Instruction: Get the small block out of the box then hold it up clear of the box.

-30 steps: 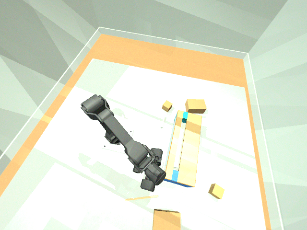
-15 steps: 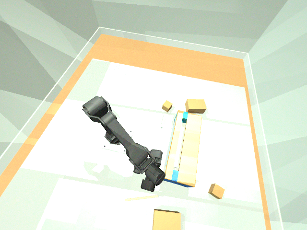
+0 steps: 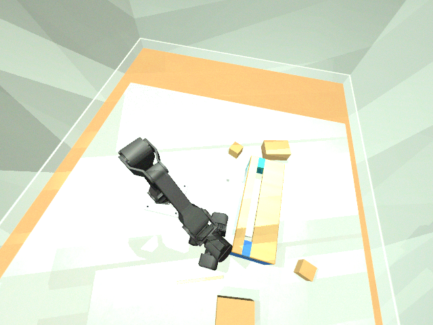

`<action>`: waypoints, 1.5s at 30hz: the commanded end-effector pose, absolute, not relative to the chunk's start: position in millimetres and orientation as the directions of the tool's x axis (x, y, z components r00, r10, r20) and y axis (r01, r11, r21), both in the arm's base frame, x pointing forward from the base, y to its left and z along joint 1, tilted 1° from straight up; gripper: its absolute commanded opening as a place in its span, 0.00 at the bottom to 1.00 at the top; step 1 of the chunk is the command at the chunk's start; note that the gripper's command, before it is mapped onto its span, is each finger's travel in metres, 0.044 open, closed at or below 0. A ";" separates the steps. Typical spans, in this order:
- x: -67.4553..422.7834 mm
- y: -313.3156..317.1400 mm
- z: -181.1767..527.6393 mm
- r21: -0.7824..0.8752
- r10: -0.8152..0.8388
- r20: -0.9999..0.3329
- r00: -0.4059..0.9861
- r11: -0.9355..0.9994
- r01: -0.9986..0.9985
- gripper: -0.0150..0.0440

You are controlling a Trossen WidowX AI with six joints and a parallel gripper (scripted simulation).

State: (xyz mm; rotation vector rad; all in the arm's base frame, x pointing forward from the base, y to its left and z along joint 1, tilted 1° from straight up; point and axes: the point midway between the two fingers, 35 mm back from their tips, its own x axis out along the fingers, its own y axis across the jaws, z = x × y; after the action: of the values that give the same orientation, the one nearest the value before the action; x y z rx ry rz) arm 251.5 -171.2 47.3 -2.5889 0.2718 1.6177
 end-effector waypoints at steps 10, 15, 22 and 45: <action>250.3 -169.4 40.4 0.020 -0.100 -0.901 0.421 -0.982 -0.190 0.36; 251.4 -170.3 54.3 0.021 -0.101 -0.901 0.422 -0.982 -0.190 0.25; 250.4 -169.5 96.3 0.024 -0.104 -0.900 0.424 -0.982 -0.189 0.25; 204.2 -162.4 194.0 -0.019 -0.287 -0.865 0.413 -0.802 -0.597 0.25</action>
State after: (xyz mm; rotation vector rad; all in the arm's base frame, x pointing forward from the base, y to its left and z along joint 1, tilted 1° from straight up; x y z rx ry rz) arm 215.3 -164.8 171.4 -2.3823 0.6620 1.4290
